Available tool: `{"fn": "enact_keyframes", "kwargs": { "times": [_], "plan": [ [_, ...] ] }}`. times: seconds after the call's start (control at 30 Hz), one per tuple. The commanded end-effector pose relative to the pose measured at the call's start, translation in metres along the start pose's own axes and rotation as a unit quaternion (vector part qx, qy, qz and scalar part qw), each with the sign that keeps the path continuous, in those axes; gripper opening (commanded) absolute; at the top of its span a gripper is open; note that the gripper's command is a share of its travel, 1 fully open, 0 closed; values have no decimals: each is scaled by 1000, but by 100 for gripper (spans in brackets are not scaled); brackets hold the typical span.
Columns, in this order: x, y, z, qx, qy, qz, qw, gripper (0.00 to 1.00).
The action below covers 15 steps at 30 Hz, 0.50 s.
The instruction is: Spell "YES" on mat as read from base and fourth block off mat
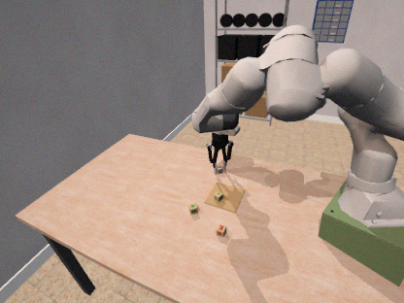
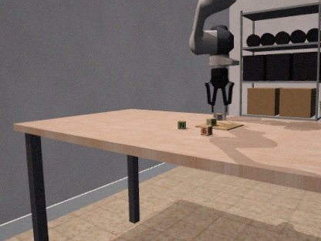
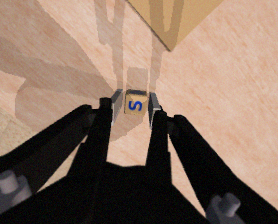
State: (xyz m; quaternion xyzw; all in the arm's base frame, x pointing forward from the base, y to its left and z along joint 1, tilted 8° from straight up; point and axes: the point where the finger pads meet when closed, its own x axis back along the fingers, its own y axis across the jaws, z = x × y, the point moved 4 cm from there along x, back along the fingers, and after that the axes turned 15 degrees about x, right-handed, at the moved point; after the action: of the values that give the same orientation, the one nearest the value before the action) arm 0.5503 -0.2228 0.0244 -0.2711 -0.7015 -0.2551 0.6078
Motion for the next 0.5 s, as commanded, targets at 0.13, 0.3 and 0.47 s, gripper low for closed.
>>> {"fn": "enact_keyframes", "kwargs": {
  "times": [0.13,0.3,0.47],
  "plan": [
    [0,0,-1,1,-1,-1,1000,28],
    [0,0,-1,1,-1,-1,1000,16],
    [0,0,-1,1,-1,-1,1000,16]
  ]
}}
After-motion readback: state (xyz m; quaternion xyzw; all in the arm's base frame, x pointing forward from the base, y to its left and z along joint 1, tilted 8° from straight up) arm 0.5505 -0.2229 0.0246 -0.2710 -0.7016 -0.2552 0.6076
